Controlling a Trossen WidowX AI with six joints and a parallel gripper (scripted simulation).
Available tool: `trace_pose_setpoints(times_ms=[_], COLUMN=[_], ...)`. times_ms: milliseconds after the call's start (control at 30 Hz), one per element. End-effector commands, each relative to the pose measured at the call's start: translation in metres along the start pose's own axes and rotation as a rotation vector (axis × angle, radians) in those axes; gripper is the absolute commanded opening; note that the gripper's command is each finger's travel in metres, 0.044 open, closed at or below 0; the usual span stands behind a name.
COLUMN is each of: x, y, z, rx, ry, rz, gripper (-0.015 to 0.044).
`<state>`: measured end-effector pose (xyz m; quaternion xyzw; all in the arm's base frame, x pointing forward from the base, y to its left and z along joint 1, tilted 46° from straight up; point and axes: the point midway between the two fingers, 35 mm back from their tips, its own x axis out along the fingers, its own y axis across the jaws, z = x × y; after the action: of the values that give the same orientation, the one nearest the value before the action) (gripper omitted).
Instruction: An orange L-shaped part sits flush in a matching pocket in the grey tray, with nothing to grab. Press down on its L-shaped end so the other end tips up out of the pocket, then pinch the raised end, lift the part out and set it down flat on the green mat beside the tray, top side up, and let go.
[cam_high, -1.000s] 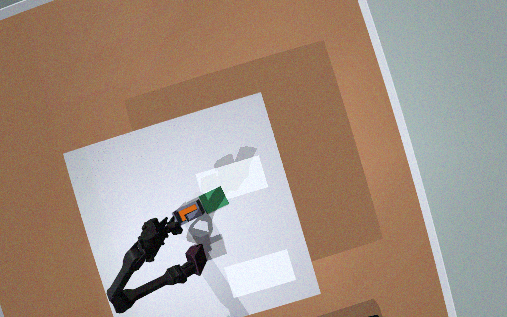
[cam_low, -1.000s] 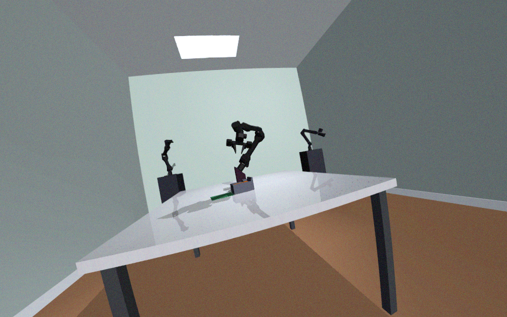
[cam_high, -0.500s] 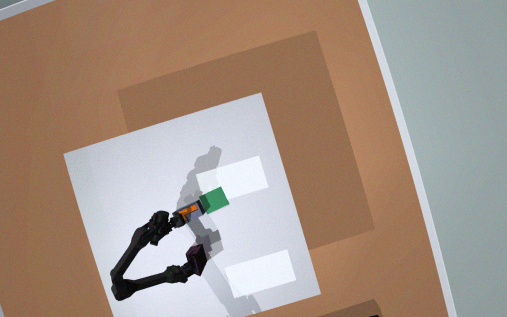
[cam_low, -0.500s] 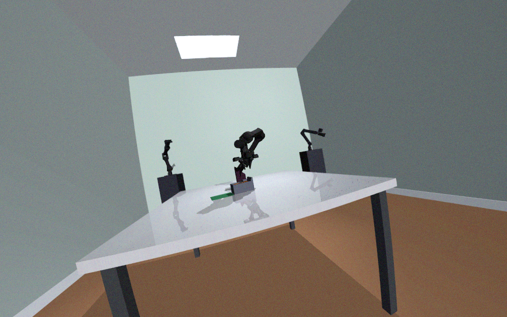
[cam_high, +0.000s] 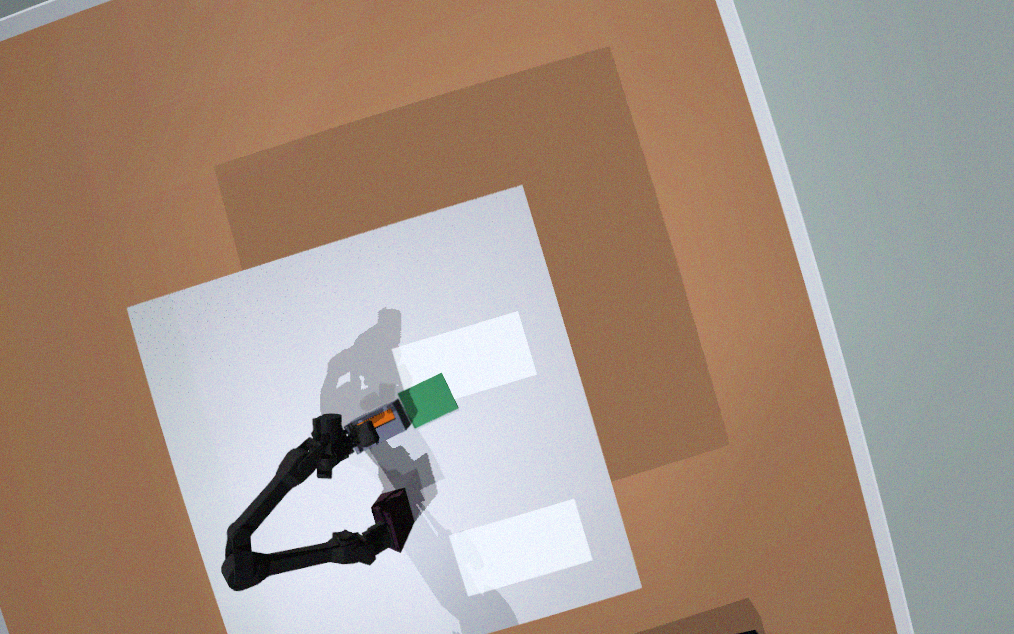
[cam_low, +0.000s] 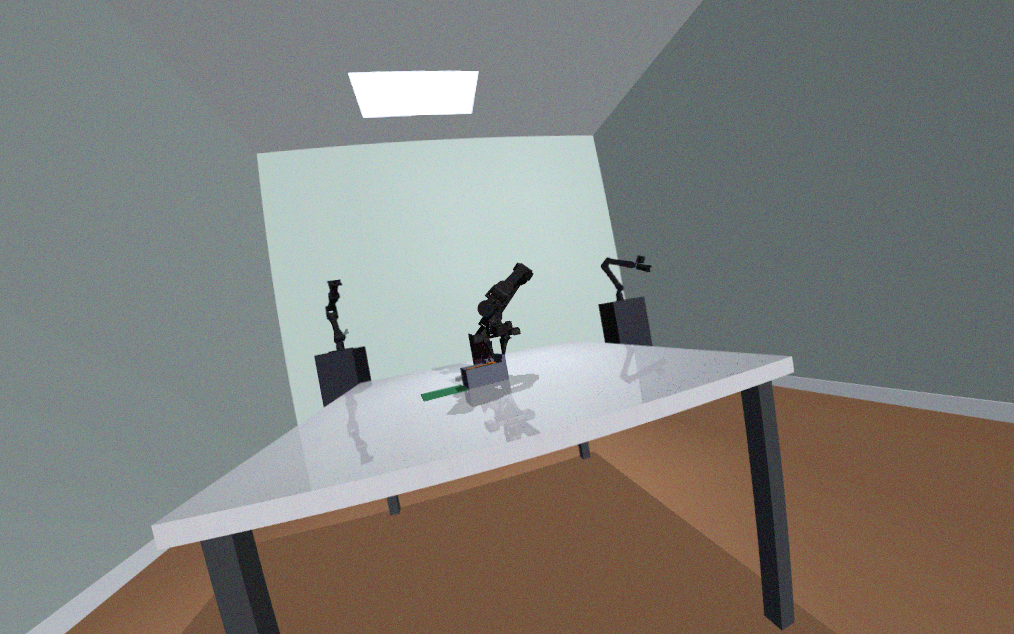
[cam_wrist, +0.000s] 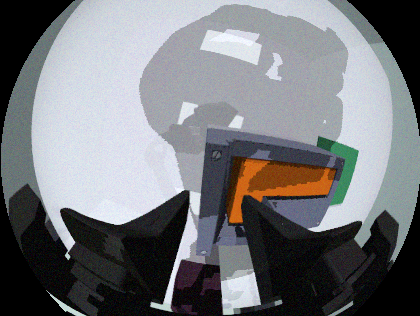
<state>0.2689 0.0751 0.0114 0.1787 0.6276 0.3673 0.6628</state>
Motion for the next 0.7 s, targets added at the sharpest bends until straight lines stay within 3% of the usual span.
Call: trace_pose_setpoints(times_ms=[0, 667], x=[0.004, 0.033], y=[0.001, 0.001], z=[-0.001, 0.0], rx=[0.003, 0.003], ry=[0.001, 0.001], rz=[0.004, 0.004], gripper=[0.018, 0.018])
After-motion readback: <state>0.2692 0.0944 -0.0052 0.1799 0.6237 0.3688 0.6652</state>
